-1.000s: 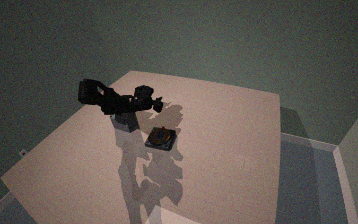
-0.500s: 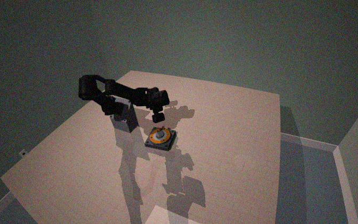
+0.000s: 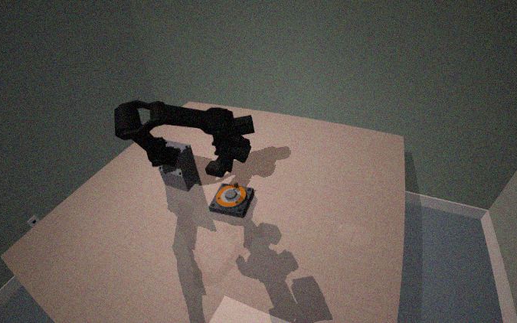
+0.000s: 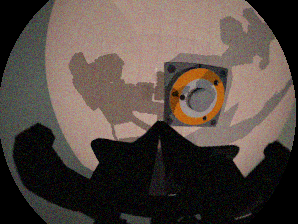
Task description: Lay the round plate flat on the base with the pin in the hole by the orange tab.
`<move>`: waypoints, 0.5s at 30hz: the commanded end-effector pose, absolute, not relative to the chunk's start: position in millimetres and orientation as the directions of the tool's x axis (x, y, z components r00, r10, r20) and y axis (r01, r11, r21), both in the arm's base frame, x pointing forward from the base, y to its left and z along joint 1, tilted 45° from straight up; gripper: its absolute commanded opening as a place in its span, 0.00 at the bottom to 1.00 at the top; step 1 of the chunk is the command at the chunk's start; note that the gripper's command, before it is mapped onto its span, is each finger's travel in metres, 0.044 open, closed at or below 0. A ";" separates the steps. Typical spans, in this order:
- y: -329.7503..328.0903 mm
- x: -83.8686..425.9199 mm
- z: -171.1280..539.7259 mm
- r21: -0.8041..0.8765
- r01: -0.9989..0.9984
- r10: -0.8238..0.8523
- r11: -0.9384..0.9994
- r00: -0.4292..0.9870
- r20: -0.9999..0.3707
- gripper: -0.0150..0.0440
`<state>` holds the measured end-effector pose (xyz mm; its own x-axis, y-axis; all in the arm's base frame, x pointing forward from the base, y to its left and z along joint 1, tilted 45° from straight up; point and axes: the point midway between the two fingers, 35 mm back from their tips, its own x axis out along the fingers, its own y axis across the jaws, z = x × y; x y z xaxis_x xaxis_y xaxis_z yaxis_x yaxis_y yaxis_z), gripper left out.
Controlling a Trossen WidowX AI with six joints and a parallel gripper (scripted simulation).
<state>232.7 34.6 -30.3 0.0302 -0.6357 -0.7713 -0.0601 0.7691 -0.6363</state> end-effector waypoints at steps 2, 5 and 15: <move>32.2 241.0 -12.6 -0.699 0.003 -0.698 0.715 0.054 -0.714 0.25; 32.3 241.3 -12.7 -0.699 0.003 -0.698 0.715 0.054 -0.714 0.25; 4.1 244.1 -41.4 -0.700 0.003 -0.699 0.714 0.055 -0.713 0.25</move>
